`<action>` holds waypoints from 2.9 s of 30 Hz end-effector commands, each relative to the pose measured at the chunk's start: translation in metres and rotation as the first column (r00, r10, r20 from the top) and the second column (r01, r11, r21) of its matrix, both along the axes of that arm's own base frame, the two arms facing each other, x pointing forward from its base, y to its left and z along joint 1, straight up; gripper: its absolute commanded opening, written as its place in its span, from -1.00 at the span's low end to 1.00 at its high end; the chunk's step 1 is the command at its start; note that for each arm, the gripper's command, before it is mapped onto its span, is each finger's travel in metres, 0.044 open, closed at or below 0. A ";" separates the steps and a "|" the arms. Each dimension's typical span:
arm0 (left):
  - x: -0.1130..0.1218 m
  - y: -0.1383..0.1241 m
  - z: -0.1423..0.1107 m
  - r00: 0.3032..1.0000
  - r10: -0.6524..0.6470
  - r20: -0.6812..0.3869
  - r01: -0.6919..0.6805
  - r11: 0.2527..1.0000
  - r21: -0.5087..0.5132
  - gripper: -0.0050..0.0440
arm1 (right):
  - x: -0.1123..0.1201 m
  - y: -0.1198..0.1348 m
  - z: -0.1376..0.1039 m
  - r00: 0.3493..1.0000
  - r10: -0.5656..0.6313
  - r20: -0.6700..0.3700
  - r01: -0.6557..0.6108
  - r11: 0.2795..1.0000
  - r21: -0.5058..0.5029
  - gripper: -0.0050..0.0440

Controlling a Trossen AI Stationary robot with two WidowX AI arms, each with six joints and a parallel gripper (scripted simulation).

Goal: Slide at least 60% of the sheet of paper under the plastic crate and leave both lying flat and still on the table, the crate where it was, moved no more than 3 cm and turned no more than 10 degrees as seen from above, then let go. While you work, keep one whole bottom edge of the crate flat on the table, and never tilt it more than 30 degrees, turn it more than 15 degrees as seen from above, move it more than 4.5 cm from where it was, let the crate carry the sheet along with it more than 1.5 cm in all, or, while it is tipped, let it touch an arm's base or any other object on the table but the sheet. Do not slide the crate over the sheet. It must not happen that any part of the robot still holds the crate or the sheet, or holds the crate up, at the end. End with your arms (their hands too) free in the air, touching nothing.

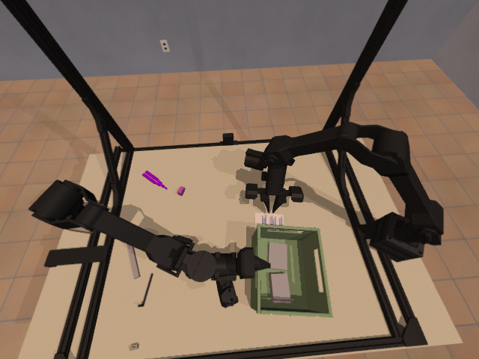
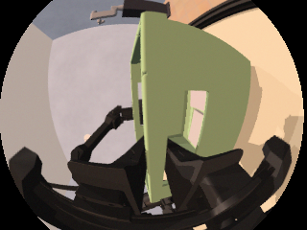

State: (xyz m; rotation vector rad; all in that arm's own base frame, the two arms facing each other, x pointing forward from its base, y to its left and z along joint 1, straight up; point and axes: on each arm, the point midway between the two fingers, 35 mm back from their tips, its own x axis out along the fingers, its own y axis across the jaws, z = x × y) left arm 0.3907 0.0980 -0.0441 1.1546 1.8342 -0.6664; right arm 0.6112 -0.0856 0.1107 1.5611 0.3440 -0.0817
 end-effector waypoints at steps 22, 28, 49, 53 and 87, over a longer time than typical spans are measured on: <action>0.001 0.000 -0.028 1.000 0.005 -0.001 -0.005 1.000 0.003 -0.55 | 0.004 -0.001 0.040 0.997 0.000 0.083 0.000 1.000 -0.005 -0.80; 0.001 0.000 -0.031 1.000 0.005 -0.001 -0.005 1.000 0.003 -0.55 | 0.004 -0.001 0.040 0.997 0.000 0.083 0.000 1.000 -0.005 -0.80; 0.001 0.000 -0.039 1.000 0.005 -0.001 -0.005 1.000 0.003 -0.55 | 0.004 -0.001 0.040 0.997 0.000 0.083 0.000 1.000 -0.005 -0.80; 0.001 0.000 -0.041 1.000 0.005 -0.001 -0.005 1.000 0.003 -0.55 | 0.004 -0.001 0.040 0.997 0.000 0.083 0.000 1.000 -0.005 -0.80; -0.011 0.023 -0.041 1.000 0.005 -0.001 -0.005 1.000 0.003 -0.55 | 0.004 -0.001 0.040 0.997 0.000 0.083 0.000 1.000 -0.005 -0.80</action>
